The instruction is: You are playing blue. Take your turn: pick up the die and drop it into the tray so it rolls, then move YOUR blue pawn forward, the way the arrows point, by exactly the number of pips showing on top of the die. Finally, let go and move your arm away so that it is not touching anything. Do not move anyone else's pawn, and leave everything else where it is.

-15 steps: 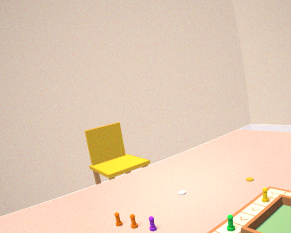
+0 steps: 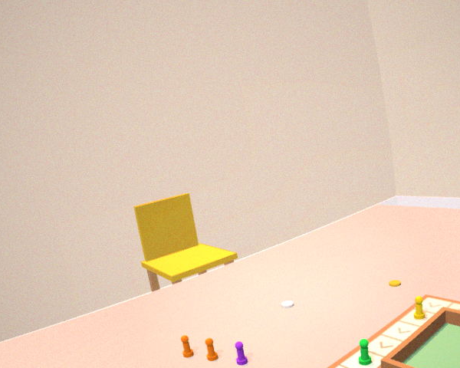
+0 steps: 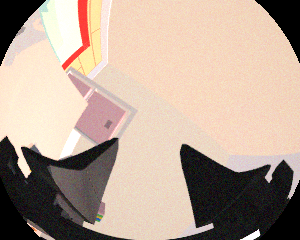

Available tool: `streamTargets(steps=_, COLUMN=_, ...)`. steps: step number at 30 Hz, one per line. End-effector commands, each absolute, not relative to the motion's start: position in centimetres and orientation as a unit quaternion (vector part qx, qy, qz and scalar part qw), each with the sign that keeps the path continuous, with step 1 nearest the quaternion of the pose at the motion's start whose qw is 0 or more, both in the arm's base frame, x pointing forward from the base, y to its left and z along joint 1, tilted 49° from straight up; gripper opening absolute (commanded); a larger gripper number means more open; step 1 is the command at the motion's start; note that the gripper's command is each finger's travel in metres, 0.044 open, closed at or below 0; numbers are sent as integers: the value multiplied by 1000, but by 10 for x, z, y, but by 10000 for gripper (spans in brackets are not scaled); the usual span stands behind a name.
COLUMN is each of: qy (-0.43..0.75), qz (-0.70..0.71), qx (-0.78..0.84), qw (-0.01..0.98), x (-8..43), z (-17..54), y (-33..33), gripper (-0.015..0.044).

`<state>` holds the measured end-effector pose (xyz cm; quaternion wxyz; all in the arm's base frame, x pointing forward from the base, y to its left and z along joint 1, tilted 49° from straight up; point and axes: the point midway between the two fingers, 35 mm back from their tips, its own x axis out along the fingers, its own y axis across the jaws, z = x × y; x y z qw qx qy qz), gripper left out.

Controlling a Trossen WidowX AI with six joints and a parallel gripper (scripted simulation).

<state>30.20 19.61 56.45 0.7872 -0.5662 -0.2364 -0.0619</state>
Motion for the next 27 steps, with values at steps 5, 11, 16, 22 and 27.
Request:
streamTargets(steps=5, qy=-131, qz=159, qx=-467, qw=860, x=369, z=449, y=216, gripper=275)
streamTargets(steps=11, qy=34, qz=279, qx=-318, qw=905, x=391, z=358, y=204, gripper=275)
streamTargets(steps=16, qy=216, qz=326, qx=-134, qw=910, x=388, z=283, y=182, gripper=275)
streamTargets(steps=22, qy=456, qz=286, qx=161, qw=827, x=358, z=209, y=148, gripper=275)
streamTargets(steps=27, qy=598, qz=183, qx=398, qw=671, x=319, z=173, y=124, gripper=275)
